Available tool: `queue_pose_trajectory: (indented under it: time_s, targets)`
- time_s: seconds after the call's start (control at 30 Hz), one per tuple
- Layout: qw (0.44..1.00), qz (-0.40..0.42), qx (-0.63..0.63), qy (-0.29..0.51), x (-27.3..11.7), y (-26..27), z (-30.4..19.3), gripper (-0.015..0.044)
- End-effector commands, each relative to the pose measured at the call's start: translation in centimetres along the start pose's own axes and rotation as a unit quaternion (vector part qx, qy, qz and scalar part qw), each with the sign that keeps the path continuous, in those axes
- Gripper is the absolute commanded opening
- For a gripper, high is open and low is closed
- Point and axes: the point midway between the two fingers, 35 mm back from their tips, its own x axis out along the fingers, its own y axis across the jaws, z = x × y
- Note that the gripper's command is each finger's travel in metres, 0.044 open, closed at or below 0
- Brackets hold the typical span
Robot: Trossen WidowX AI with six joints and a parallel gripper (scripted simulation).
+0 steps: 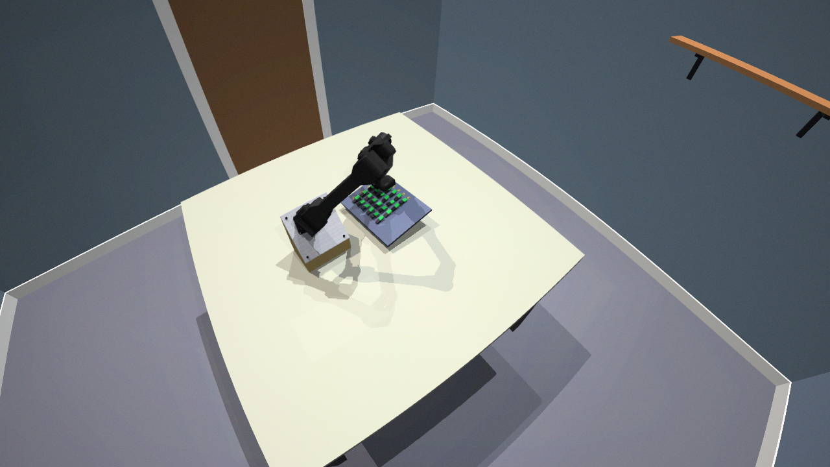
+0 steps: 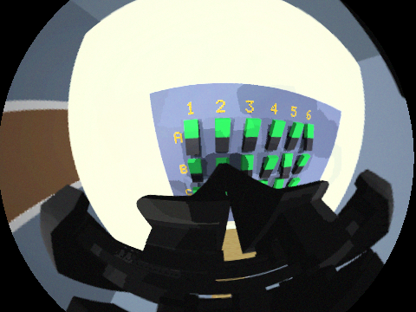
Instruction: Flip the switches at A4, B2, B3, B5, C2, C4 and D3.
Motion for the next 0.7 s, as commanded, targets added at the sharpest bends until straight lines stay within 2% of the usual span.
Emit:
queue_pose_trajectory:
  time_s: [0.0,0.67]
  targets:
    - [1.0,-0.002,-0.002,0.0,0.05,-0.04,-0.02,0.0]
    - [1.0,-0.002,-0.002,0.0,0.26,-0.04,-0.01,0.0]
